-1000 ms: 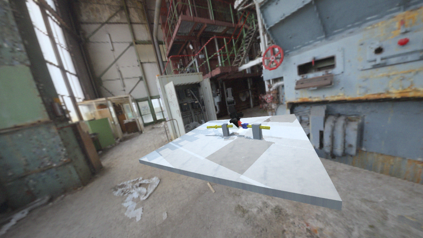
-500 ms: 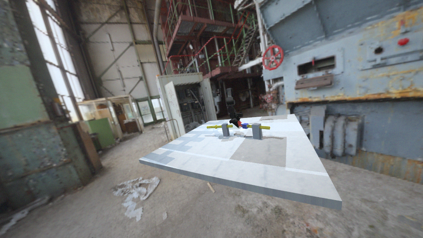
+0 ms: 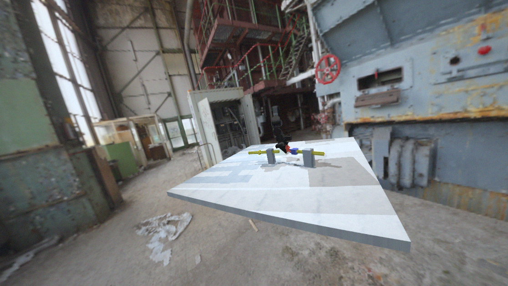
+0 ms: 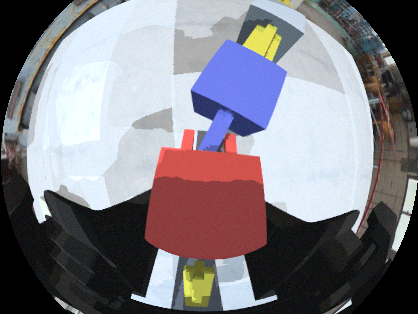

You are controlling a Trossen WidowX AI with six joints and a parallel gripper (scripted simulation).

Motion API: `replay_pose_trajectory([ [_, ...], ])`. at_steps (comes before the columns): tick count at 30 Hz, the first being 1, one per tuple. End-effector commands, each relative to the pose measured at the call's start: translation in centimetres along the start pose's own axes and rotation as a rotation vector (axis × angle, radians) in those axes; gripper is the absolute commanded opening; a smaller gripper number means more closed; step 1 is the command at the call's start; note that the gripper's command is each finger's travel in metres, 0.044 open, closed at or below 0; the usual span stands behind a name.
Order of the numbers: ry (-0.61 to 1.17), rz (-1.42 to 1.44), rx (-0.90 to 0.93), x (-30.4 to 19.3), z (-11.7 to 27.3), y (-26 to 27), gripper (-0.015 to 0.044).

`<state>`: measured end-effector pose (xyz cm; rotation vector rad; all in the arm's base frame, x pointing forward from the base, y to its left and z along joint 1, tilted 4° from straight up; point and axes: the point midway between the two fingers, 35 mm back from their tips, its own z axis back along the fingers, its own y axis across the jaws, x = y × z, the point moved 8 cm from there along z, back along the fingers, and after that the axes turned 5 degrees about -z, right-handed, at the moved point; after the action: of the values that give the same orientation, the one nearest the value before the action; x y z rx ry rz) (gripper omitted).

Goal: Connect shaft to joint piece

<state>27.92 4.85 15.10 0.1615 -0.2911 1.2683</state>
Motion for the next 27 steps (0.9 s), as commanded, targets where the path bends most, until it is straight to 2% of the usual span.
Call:
replay_pose_trajectory([
  [1, 0.000, 0.000, 0.000, 0.00, 0.00, 0.00, 0.0147],
  [2, 0.000, 0.000, 0.000, 0.00, 0.00, 0.00, 0.0147],
  [13, 0.000, 0.000, 0.000, 0.00, 0.00, 0.00, 0.0436],
  [27, 0.000, 0.000, 0.000, 0.00, 0.00, 0.00, 0.0440],
])
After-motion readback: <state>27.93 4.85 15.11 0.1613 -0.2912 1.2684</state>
